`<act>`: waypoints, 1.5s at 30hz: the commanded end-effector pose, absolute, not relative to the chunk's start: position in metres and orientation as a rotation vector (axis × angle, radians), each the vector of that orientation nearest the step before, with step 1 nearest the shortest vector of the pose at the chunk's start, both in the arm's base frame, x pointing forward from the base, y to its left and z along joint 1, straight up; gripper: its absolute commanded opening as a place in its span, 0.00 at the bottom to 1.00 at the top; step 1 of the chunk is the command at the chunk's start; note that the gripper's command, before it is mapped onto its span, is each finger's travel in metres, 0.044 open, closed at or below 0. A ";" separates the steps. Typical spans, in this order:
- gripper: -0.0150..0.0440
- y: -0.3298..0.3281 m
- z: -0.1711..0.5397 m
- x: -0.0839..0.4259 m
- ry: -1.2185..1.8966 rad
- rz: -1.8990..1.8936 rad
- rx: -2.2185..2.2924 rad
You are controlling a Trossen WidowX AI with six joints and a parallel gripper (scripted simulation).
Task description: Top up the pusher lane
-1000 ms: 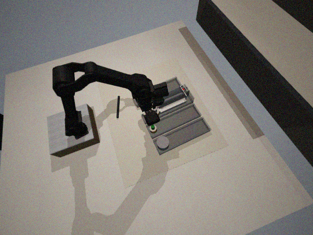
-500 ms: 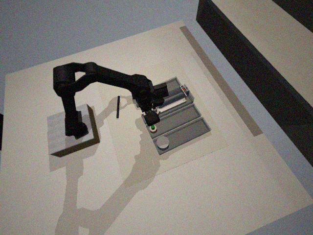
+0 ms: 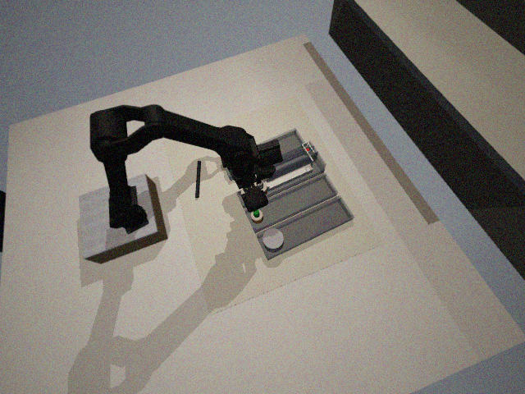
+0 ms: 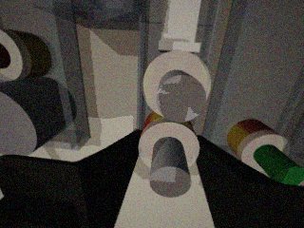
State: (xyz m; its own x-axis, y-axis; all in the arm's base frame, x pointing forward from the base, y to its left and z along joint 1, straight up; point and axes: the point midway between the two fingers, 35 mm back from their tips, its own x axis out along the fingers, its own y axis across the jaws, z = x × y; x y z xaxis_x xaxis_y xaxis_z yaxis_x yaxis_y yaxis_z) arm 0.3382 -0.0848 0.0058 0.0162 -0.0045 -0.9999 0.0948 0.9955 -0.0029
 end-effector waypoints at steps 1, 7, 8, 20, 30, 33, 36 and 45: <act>0.25 -0.086 0.006 0.343 1.535 -0.080 0.071; 0.25 -0.086 0.004 0.342 1.535 -0.080 0.071; 0.25 -0.086 0.004 0.342 1.535 -0.080 0.071; 0.25 -0.086 0.000 0.342 1.535 -0.080 0.071; 0.25 -0.085 -0.001 0.340 1.535 -0.080 0.071; 0.25 -0.085 -0.001 0.340 1.535 -0.080 0.071; 0.25 -0.085 -0.001 0.339 1.535 -0.080 0.071; 0.25 -0.085 -0.001 0.338 1.535 -0.080 0.071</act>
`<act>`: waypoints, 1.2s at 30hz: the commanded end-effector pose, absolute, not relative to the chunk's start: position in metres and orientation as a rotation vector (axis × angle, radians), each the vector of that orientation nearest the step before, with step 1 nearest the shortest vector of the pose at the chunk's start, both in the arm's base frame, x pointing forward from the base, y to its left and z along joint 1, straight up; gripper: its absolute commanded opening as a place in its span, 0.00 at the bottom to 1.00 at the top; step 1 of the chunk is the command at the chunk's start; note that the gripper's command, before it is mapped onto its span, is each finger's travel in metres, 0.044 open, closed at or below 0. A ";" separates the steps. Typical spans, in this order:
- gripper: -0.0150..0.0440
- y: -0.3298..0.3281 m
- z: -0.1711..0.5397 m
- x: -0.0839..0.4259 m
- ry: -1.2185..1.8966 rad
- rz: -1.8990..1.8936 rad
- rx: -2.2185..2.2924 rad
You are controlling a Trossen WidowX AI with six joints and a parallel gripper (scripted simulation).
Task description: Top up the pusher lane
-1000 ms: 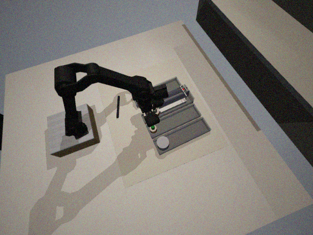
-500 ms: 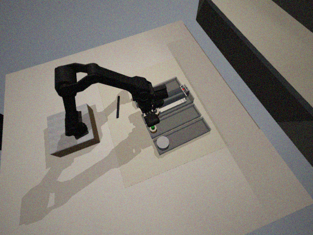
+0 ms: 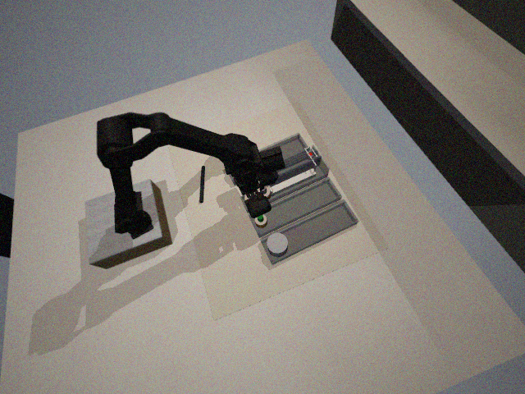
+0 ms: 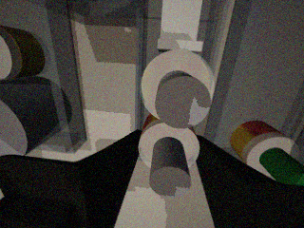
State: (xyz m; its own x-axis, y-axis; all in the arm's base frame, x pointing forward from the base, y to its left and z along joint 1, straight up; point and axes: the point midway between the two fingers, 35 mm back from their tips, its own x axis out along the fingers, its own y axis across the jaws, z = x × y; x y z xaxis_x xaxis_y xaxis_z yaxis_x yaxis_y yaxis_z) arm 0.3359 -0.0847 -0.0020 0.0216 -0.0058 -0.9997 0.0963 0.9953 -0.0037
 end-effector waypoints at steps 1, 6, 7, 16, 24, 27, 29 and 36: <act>0.25 -0.085 -0.001 0.338 1.536 -0.080 0.071; 0.25 -0.085 -0.002 0.337 1.536 -0.080 0.071; 0.25 -0.085 -0.002 0.337 1.536 -0.080 0.071; 0.25 -0.085 -0.002 0.335 1.536 -0.080 0.071; 0.25 -0.085 -0.002 0.334 1.536 -0.080 0.071; 0.25 -0.085 -0.002 0.333 1.536 -0.080 0.071; 0.25 -0.084 -0.002 0.331 1.536 -0.080 0.071; 0.25 -0.084 -0.002 0.330 1.536 -0.080 0.071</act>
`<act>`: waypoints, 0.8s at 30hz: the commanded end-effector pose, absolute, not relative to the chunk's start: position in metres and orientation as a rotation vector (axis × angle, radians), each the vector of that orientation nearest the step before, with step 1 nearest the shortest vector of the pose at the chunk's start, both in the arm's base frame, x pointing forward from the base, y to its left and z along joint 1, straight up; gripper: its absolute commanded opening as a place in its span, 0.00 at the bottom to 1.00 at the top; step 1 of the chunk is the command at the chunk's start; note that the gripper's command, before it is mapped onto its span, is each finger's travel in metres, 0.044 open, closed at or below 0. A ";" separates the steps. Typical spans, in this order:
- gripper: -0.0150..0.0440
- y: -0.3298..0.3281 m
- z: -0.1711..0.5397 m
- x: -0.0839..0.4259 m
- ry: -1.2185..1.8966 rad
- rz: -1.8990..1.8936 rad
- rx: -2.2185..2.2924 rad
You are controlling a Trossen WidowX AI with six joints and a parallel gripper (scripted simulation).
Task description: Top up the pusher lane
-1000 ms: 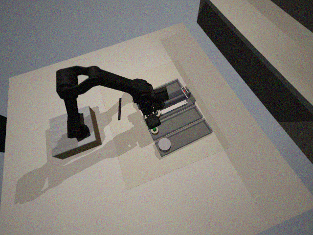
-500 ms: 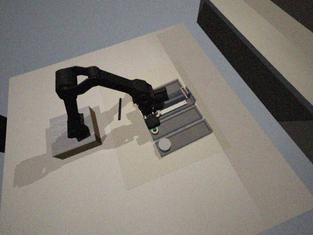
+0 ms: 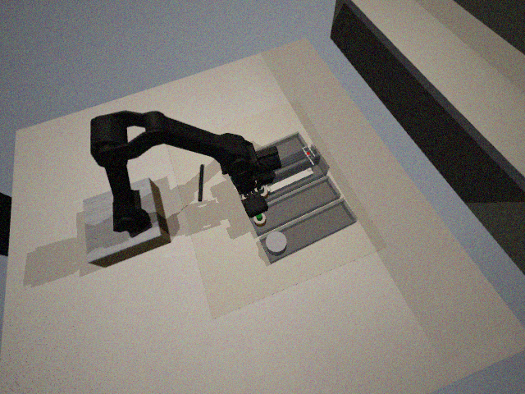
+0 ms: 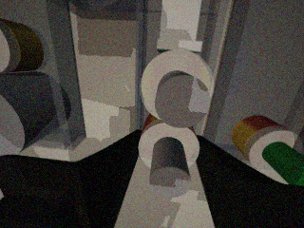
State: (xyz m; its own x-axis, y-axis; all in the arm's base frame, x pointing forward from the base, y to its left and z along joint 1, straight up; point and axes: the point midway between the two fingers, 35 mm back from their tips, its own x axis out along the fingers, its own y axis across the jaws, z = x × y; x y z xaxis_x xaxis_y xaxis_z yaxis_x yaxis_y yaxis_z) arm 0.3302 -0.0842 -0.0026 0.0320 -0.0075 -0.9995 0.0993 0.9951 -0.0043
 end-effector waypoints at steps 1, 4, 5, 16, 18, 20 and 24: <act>0.25 -0.084 -0.002 0.330 1.536 -0.080 0.071; 0.25 -0.084 -0.002 0.330 1.536 -0.080 0.071; 0.25 -0.084 -0.002 0.330 1.536 -0.080 0.071; 0.74 -0.084 -0.003 0.330 1.536 -0.080 0.071; 0.77 -0.084 -0.003 0.330 1.536 -0.080 0.071; 0.77 -0.084 0.000 0.330 1.536 -0.080 0.071; 0.77 -0.084 0.014 0.330 1.536 -0.080 0.071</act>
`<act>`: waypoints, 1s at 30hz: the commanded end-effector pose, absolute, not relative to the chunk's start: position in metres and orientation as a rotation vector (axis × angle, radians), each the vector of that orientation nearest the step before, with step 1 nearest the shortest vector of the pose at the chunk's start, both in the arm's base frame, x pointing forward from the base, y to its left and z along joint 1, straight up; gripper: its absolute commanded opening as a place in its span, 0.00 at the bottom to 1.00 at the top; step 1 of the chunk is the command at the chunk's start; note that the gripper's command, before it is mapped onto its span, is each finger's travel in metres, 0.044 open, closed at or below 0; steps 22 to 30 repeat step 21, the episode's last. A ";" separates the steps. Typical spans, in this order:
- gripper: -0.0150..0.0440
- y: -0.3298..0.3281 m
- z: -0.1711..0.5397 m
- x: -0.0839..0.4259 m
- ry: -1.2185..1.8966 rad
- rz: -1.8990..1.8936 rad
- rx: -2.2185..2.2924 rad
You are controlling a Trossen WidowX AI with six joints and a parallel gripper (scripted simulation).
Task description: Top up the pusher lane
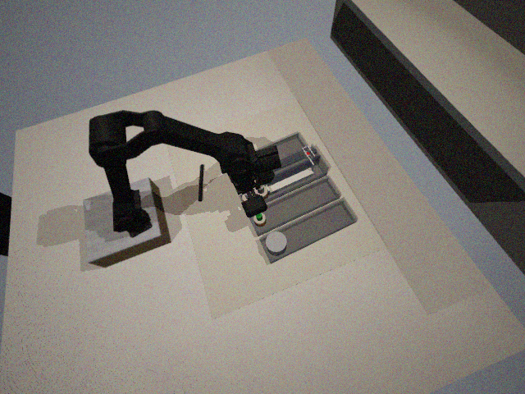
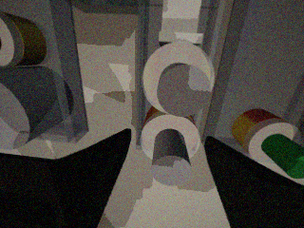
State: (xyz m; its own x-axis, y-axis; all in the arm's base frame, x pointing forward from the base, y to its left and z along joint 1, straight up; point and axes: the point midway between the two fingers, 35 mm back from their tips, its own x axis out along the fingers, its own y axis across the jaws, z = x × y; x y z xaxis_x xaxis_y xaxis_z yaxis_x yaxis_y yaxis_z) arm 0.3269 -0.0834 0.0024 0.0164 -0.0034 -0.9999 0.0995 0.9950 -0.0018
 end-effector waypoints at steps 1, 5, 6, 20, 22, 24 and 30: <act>0.77 -0.084 0.017 0.330 1.536 -0.080 0.071; 0.77 -0.084 0.018 0.330 1.536 -0.080 0.071; 0.77 -0.084 0.018 0.330 1.536 -0.080 0.071; 0.77 -0.082 0.018 0.291 1.539 -0.080 0.071; 0.77 -0.081 0.018 0.287 1.539 -0.080 0.072; 0.77 -0.081 0.018 0.287 1.539 -0.080 0.072; 0.77 -0.081 0.018 0.287 1.539 -0.080 0.072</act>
